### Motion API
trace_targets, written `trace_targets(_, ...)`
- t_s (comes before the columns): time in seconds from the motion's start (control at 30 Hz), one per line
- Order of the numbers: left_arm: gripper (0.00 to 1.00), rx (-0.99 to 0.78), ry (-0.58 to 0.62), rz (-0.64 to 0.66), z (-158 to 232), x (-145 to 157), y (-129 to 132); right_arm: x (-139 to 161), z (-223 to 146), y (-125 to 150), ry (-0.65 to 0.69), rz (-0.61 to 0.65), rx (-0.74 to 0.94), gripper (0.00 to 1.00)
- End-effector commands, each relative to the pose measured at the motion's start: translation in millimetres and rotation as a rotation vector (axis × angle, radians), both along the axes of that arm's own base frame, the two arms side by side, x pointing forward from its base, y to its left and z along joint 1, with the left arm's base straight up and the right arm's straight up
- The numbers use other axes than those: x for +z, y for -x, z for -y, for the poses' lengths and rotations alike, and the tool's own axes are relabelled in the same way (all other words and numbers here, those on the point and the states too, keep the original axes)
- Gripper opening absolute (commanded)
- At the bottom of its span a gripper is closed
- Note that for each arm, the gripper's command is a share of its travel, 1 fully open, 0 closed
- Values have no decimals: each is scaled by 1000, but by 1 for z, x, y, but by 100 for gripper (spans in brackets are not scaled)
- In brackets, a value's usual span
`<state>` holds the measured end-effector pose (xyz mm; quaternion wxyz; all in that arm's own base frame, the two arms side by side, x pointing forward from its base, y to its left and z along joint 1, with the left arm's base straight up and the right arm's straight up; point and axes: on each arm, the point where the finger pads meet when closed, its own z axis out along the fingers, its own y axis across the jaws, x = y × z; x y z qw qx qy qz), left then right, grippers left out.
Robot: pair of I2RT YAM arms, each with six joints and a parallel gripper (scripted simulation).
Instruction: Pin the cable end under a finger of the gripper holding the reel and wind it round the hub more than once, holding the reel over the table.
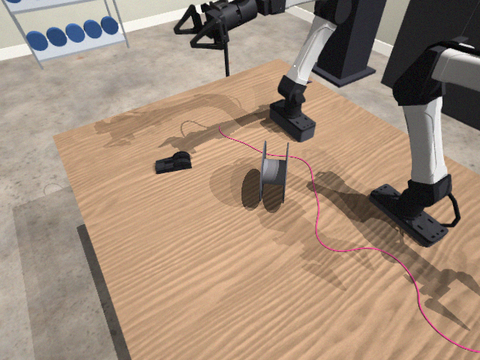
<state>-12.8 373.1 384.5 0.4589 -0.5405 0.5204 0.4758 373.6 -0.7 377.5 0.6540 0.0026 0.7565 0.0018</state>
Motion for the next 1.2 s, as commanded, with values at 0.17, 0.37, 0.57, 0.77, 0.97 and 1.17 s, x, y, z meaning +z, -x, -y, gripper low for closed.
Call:
trace_targets(0.17, 100, -5, -109, -9, -8, 10, 1, 18, -1, -7, 14, 132, 0, 100)
trace_targets(0.37, 100, -5, -106, -9, -10, 6, 1, 20, -1, -8, 14, 140, 0, 100)
trace_targets(0.57, 100, -5, -108, -9, -10, 7, 1, 20, -1, -8, 14, 140, 0, 100)
trace_targets(0.77, 100, -5, -108, -9, -10, 7, 1, 20, -1, -8, 14, 140, 0, 100)
trace_targets(0.97, 100, -5, -108, -9, -10, 7, 1, 20, -1, -8, 14, 140, 0, 100)
trace_targets(1.17, 65, -4, -108, -9, -10, 7, 1, 20, -1, -8, 14, 140, 0, 100)
